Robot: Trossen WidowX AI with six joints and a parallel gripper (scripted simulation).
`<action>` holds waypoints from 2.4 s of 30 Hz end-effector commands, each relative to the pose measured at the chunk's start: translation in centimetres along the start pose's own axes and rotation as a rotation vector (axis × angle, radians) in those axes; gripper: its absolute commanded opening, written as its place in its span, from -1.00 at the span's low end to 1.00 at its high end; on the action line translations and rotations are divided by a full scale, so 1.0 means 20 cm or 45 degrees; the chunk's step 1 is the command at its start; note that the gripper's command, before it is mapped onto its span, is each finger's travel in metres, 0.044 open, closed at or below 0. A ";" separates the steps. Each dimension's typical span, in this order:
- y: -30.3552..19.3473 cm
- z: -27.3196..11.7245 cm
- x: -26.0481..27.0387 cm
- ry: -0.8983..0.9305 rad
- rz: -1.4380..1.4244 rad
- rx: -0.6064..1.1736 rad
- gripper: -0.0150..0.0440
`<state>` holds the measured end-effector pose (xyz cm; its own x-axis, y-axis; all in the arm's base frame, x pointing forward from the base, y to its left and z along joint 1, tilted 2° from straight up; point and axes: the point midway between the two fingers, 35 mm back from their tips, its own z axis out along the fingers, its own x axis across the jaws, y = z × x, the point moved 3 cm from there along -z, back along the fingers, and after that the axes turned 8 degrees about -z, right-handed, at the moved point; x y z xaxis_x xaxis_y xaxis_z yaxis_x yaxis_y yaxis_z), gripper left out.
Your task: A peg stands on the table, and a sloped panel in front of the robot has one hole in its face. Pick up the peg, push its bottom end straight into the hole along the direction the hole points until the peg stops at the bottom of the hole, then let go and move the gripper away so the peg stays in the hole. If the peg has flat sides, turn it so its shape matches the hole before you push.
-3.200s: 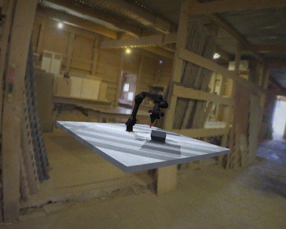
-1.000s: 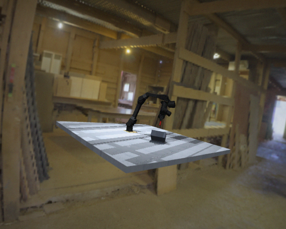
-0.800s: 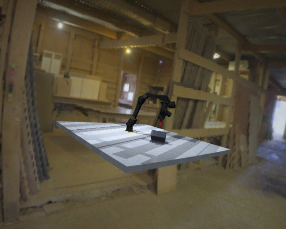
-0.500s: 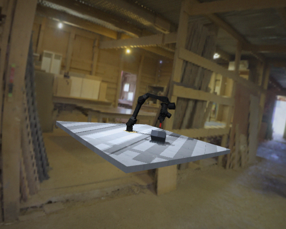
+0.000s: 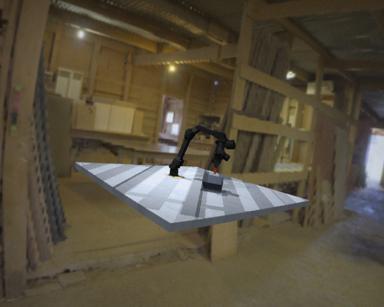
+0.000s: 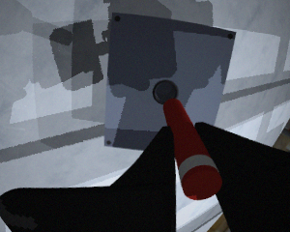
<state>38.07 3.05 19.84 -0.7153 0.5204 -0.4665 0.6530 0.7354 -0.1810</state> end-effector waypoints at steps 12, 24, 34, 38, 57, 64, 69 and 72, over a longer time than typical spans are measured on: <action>0.01 0.06 0.01 -0.010 0.001 0.004 -0.49; 0.01 0.14 0.01 -0.011 0.003 0.004 -0.49; 0.01 0.14 0.00 -0.012 0.008 0.002 -0.49; 0.01 0.14 0.00 -0.012 0.008 0.002 -0.49; 0.00 0.18 0.01 -0.012 0.008 0.002 -0.49; 0.00 0.20 0.01 -0.012 0.008 0.002 -0.49; 0.00 0.21 0.01 -0.013 0.008 0.003 -0.49; 0.00 0.22 0.01 -0.013 0.008 0.003 -0.49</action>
<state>39.03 1.37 16.23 -0.7056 0.5224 -0.4787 0.6609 0.7288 -0.1790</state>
